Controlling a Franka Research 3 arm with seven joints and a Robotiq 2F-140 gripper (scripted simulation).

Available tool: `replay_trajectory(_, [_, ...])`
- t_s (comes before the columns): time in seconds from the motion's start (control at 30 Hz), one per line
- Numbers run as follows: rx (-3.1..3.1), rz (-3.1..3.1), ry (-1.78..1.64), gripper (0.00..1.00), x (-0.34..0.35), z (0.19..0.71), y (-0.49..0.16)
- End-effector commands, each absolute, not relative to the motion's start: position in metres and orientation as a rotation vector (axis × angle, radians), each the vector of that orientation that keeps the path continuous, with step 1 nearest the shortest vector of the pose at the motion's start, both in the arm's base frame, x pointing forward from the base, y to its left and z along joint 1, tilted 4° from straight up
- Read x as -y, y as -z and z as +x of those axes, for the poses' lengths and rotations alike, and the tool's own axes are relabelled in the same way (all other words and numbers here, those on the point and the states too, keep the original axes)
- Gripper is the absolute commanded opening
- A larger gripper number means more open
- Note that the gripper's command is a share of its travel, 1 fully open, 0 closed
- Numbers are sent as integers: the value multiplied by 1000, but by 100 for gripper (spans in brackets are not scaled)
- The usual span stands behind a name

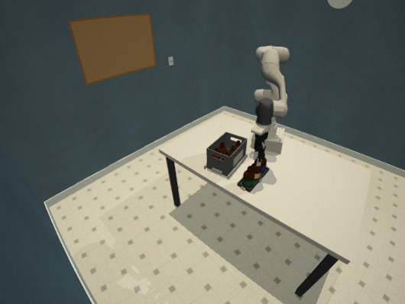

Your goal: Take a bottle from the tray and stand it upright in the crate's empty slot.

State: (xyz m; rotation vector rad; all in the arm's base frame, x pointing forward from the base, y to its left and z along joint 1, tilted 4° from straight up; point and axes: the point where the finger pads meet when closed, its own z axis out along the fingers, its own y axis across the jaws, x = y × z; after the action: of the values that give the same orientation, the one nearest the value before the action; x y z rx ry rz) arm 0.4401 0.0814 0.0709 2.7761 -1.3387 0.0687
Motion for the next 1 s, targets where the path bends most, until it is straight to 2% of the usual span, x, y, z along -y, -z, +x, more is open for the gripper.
replay_trajectory(0.0, [1344,2772,-70,38,-80,440,-70])
replay_trajectory(0.83, [1344,2772,-70,38,-80,440,-70])
replay_trajectory(0.87, [1344,2772,-70,0,-80,440,-70])
replay_trajectory(0.97, [1344,2772,-70,0,-80,440,-70])
